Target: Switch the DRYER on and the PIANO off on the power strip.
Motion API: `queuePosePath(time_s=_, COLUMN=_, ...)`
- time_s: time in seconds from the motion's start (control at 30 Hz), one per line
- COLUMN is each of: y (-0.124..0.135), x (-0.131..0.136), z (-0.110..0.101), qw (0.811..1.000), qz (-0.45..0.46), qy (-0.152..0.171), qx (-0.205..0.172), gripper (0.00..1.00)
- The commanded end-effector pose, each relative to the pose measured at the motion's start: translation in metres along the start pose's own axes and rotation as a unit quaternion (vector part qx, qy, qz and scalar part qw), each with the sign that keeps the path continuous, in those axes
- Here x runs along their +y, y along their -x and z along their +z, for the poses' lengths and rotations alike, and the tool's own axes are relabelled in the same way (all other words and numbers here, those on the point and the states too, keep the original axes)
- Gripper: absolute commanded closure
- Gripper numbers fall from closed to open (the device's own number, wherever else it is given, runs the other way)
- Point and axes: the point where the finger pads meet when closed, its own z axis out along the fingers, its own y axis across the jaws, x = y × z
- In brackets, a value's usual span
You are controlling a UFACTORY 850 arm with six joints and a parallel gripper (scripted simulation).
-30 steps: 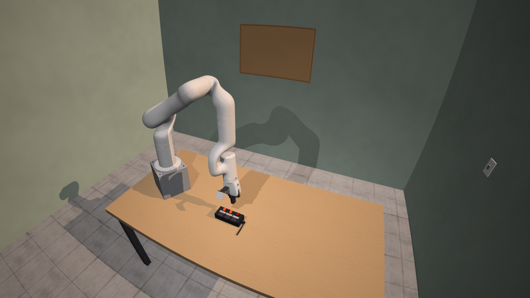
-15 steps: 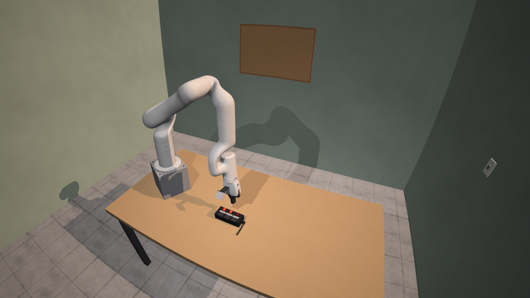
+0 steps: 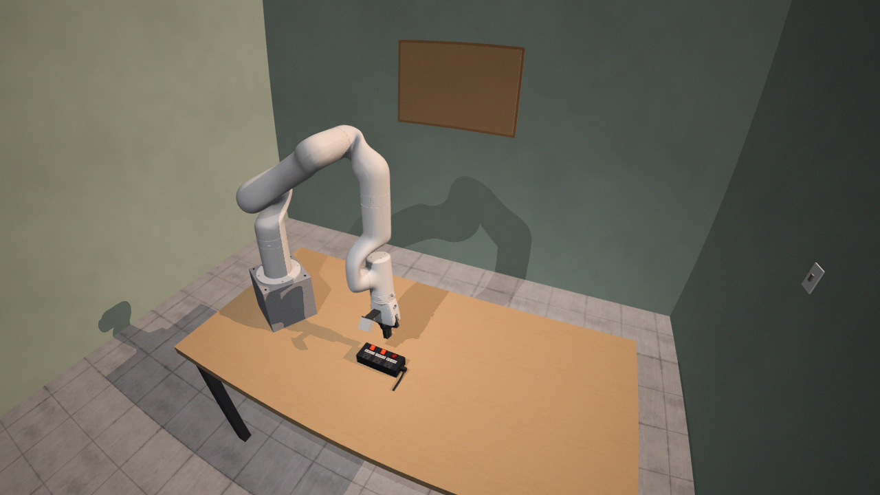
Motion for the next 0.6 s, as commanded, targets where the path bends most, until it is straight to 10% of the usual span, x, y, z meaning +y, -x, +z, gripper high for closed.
queuePosePath(time_s=0.0, y=-0.0009, x=-0.0020, z=-0.0022, qw=1.000, qz=-0.011, qy=0.000, qx=0.006, gripper=1.00)
queuePosePath(time_s=0.57, y=-0.0026, x=-0.0028, z=-0.0057, qw=0.999, qz=-0.035, qy=0.003, qx=0.018, gripper=1.00)
